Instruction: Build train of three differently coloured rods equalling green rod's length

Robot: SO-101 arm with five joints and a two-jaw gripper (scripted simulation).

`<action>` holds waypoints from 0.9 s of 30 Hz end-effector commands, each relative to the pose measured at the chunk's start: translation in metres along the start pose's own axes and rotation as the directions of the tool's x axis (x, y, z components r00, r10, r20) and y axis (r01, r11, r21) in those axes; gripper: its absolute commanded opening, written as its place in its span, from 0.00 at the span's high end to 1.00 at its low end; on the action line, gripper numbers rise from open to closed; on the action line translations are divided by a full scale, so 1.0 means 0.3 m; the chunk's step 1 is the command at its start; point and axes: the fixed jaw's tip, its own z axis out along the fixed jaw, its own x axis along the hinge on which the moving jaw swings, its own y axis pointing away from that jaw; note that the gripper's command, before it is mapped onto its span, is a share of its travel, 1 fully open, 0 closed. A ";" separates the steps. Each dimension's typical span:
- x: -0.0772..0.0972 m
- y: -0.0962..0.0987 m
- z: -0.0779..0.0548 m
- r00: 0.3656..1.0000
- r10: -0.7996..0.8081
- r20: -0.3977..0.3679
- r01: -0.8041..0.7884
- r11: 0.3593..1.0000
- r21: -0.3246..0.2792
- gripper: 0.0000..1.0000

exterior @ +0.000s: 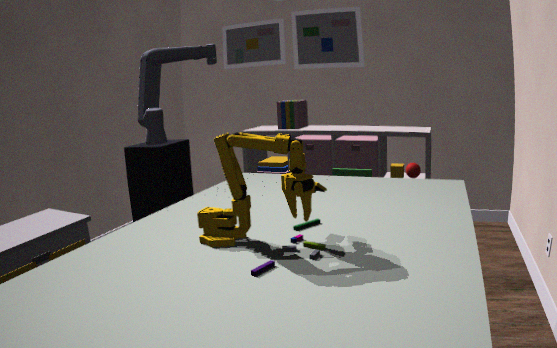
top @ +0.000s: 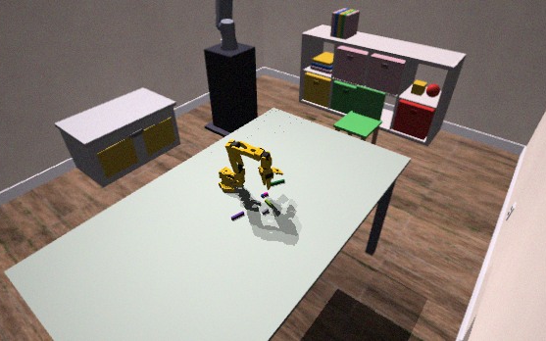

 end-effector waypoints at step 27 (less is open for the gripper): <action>-0.013 -0.077 -0.028 0.898 0.439 0.043 -0.440 0.898 0.023 0.82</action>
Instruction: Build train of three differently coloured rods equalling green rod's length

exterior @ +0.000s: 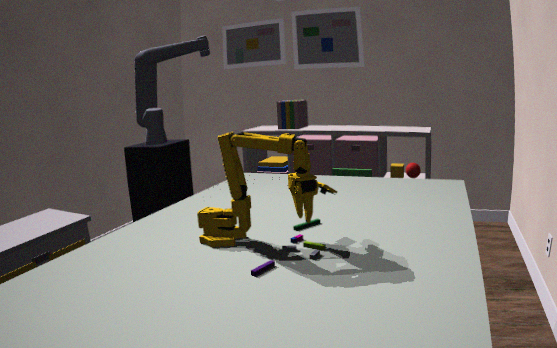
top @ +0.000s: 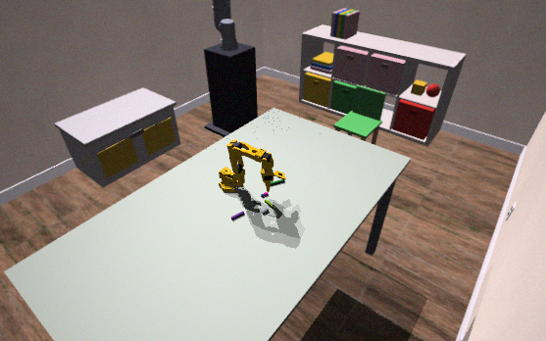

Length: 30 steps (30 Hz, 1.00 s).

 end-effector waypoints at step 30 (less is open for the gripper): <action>-0.039 -0.164 -0.019 0.537 0.842 0.043 -0.843 0.538 -0.011 0.81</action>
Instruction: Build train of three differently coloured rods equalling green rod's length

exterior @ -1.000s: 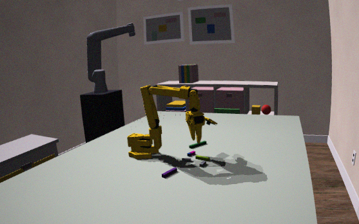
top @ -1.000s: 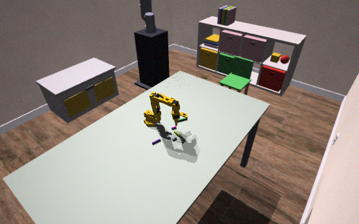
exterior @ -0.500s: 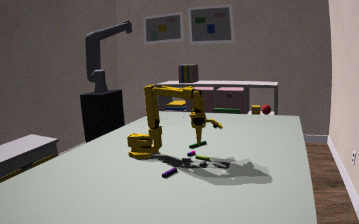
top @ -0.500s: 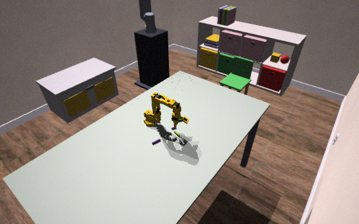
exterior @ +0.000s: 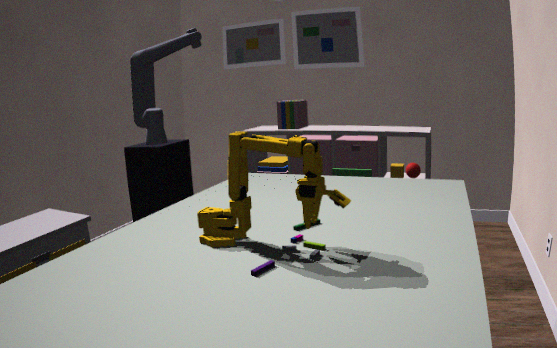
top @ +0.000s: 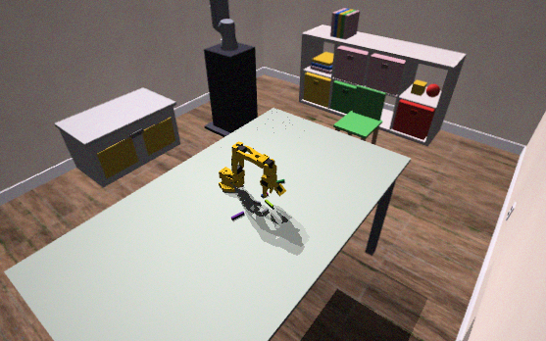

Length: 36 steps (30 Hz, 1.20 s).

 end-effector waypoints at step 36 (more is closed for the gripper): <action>-0.041 -0.017 -0.036 0.985 0.160 0.059 -0.160 0.987 -0.018 0.81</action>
